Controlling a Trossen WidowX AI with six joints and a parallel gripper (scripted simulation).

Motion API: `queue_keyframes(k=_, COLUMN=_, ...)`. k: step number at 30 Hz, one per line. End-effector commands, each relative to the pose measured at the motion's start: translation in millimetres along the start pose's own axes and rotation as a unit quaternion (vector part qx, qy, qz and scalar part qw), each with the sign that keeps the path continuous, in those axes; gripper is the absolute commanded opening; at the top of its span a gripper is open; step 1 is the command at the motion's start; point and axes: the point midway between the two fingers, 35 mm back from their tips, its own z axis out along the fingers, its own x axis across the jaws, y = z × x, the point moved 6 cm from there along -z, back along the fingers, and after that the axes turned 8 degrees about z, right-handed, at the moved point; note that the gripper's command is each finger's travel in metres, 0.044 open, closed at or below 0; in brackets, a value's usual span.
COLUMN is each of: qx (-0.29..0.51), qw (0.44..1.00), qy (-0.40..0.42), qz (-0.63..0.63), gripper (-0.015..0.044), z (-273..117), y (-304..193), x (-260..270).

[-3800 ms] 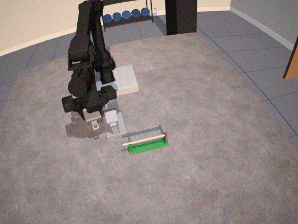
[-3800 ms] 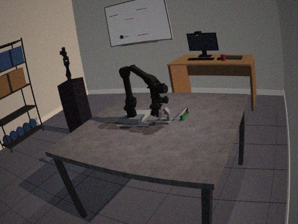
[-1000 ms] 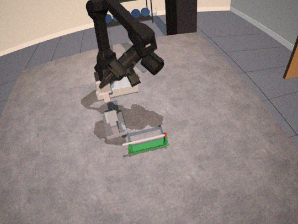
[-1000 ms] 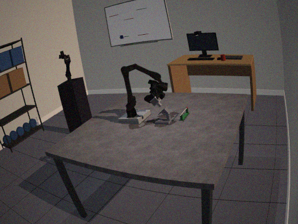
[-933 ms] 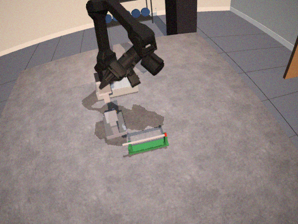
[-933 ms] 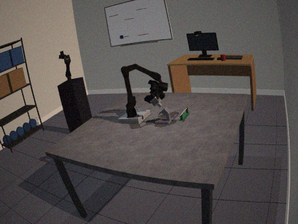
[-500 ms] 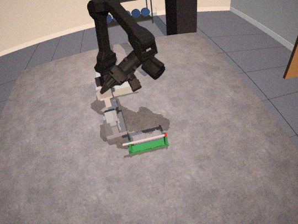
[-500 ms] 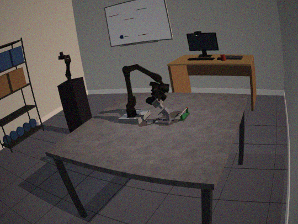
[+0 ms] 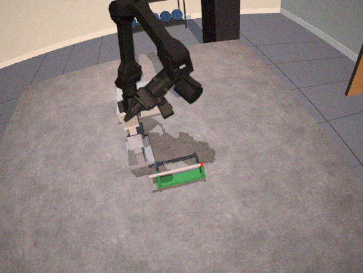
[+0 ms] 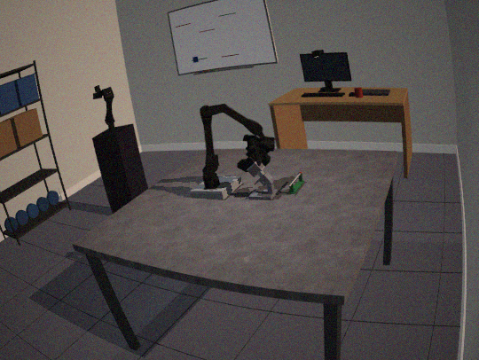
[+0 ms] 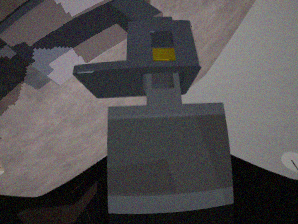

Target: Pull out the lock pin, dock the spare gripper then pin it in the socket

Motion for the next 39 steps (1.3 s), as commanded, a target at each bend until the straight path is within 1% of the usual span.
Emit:
queue_keyframes(k=1, qx=0.004, qw=1.0, qy=-0.006, qz=-0.003, gripper=0.0, z=3.9, y=4.9, x=-0.1)
queue_keyframes(k=16, qx=0.004, qw=1.0, qy=-0.006, qz=-0.003, gripper=0.0, z=14.3, y=21.7, x=2.0)
queue_keyframes(k=29, qx=0.003, qw=1.0, qy=-0.003, qz=-0.004, gripper=0.0, z=12.7, y=18.5, x=2.8)
queue_keyframes(k=39, qx=0.003, qw=1.0, qy=-0.003, qz=-0.004, gripper=0.0263, z=12.7, y=18.5, x=2.8)
